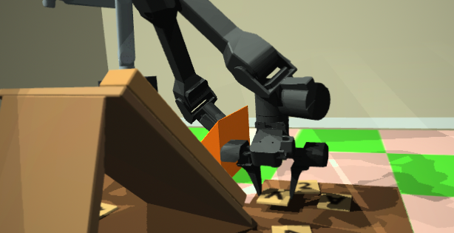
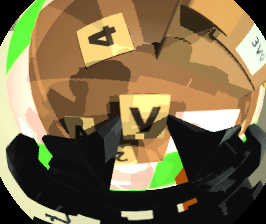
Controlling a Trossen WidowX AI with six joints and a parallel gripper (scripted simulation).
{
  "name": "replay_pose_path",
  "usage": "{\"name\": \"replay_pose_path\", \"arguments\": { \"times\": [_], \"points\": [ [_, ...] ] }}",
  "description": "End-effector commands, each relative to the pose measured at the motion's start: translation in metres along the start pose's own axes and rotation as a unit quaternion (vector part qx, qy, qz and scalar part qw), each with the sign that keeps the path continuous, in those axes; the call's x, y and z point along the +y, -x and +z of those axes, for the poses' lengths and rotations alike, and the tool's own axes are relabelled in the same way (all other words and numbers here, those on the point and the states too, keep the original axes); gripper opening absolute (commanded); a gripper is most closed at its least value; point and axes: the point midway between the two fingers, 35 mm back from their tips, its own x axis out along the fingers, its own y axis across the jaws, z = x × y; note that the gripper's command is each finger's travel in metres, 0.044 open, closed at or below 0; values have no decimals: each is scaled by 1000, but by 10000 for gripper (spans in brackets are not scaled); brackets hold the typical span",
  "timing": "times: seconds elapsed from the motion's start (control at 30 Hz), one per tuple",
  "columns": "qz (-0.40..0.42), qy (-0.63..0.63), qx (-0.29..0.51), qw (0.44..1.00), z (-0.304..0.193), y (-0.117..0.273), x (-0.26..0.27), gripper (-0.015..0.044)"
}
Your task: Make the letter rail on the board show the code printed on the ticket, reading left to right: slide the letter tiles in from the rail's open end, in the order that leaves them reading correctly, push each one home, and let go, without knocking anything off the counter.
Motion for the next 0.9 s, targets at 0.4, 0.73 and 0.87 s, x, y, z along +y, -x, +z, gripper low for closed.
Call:
{"name": "replay_pose_path", "arguments": {
  "times": [0.4,0.73,0.87],
  "points": [
    [3,-4,0,1000,0,8,0,0],
    [3,-4,0,1000,0,13,0,0],
    [3,-4,0,1000,0,14,0,0]
  ]
}}
